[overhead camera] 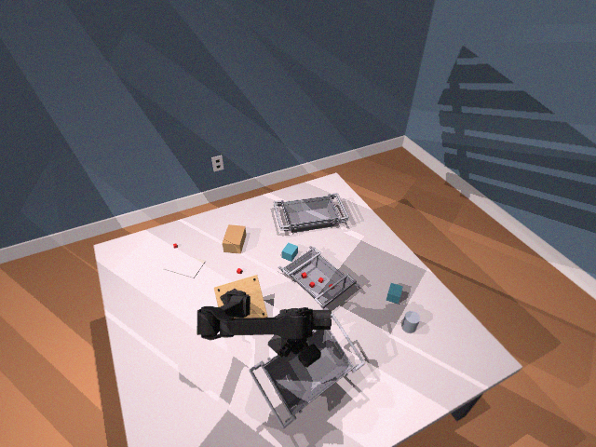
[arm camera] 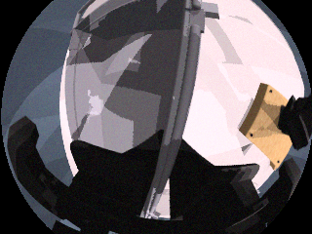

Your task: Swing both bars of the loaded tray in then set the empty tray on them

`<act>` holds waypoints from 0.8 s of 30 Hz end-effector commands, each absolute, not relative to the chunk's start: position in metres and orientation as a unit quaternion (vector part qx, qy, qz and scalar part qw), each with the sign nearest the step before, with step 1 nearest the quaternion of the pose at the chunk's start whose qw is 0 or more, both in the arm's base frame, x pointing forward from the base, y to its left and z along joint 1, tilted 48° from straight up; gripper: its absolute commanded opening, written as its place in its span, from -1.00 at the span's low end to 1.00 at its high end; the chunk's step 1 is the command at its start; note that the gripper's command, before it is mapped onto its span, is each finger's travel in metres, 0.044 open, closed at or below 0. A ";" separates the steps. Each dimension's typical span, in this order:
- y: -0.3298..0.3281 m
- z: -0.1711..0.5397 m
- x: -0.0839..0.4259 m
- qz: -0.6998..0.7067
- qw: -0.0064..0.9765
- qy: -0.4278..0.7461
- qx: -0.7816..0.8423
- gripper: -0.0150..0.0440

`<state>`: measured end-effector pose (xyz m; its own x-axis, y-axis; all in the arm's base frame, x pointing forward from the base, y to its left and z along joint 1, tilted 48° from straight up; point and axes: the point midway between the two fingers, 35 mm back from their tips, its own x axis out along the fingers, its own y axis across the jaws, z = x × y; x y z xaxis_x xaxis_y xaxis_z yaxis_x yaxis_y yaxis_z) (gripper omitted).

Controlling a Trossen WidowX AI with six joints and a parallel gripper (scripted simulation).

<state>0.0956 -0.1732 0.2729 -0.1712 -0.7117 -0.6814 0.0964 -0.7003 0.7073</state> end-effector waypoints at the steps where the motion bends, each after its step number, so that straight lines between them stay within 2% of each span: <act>1: -0.174 0.277 0.096 -0.713 0.283 -0.274 0.579 -0.49; 9: -0.174 0.276 0.098 -0.715 0.286 -0.269 0.578 -0.49; 24: -0.171 0.260 0.151 -0.740 0.348 -0.164 0.552 -0.49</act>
